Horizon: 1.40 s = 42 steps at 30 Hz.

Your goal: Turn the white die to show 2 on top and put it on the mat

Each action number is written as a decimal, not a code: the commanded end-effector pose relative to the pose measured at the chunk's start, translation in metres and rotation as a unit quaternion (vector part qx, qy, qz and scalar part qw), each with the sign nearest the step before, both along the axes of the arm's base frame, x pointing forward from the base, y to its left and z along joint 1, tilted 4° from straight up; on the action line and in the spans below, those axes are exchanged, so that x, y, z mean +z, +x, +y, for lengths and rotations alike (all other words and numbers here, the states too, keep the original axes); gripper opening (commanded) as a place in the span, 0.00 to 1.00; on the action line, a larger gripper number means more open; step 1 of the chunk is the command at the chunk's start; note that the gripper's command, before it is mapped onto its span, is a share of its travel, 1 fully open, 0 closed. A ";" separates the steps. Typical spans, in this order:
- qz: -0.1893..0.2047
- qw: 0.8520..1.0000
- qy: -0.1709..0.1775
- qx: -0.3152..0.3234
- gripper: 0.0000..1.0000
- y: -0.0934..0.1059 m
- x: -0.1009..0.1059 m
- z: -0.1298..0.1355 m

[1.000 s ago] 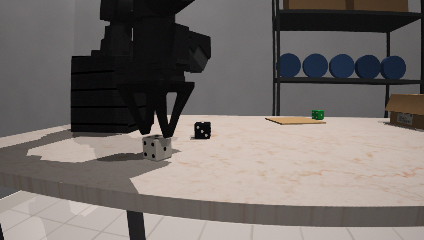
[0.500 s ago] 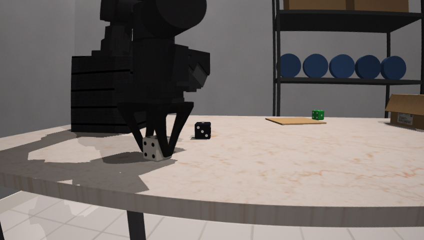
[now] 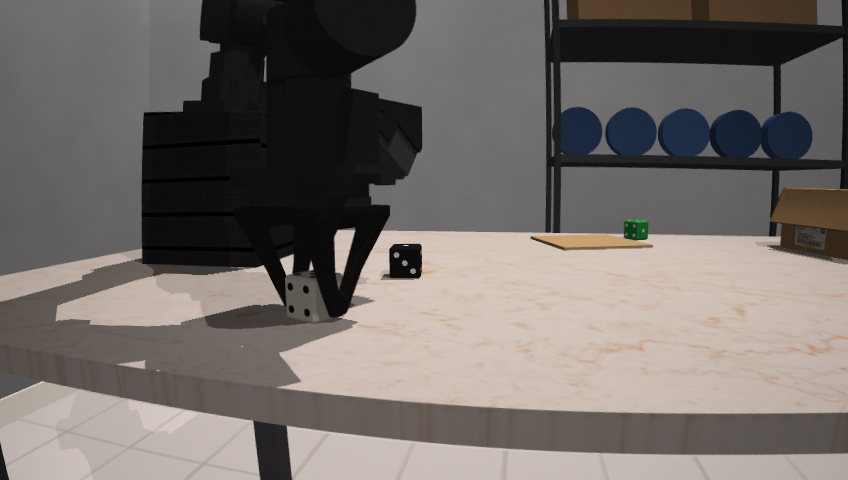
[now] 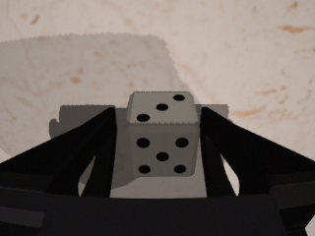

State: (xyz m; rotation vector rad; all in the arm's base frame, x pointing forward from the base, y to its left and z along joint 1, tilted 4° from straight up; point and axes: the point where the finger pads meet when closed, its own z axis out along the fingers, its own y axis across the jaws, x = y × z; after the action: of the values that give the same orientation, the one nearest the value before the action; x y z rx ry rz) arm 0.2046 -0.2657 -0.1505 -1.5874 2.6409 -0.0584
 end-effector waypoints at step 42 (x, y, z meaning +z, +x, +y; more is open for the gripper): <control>-0.003 1.000 -0.007 0.004 0.26 0.011 -0.003 -0.007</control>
State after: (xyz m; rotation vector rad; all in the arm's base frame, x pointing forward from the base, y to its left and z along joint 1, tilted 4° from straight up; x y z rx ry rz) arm 0.2046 -0.2658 -0.1505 -1.5872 2.6412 -0.0585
